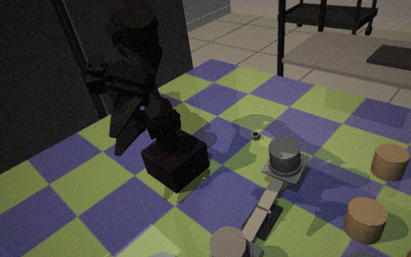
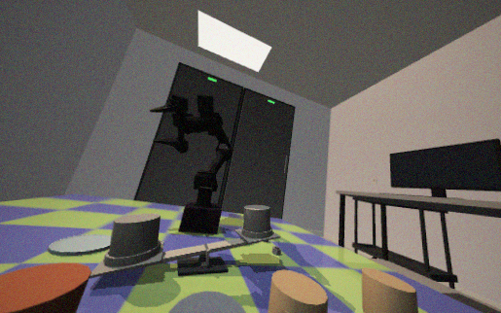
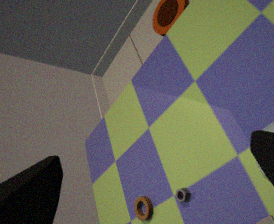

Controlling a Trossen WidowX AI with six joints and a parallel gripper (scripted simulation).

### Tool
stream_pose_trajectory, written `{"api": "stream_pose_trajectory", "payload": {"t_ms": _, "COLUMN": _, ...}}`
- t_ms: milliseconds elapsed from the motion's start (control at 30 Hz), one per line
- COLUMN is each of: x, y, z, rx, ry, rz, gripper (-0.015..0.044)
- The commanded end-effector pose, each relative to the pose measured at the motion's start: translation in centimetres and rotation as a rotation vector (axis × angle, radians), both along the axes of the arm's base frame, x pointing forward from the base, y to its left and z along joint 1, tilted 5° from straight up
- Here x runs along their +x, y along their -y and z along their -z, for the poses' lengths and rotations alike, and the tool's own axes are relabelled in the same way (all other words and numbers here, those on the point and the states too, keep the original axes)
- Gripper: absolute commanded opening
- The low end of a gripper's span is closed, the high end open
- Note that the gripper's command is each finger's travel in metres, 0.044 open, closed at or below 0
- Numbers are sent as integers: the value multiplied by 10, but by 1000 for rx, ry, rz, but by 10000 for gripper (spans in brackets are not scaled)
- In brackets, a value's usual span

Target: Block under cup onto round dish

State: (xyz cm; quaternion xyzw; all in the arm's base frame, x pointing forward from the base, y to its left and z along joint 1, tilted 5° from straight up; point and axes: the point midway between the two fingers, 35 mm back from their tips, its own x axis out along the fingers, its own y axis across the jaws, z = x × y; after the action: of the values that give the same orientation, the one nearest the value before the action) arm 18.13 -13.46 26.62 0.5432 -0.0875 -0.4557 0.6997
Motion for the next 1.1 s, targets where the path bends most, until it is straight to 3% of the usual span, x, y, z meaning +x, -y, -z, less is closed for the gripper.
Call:
{"api": "stream_pose_trajectory", "payload": {"t_ms": 0, "x": 3, "y": -10, "z": 6, "rx": -32, "ry": -73, "rz": -96, "gripper": 440}}
{"api": "stream_pose_trajectory", "payload": {"t_ms": 1067, "x": 19, "y": -98, "z": 51, "rx": -463, "ry": -587, "rz": -965, "gripper": 440}}
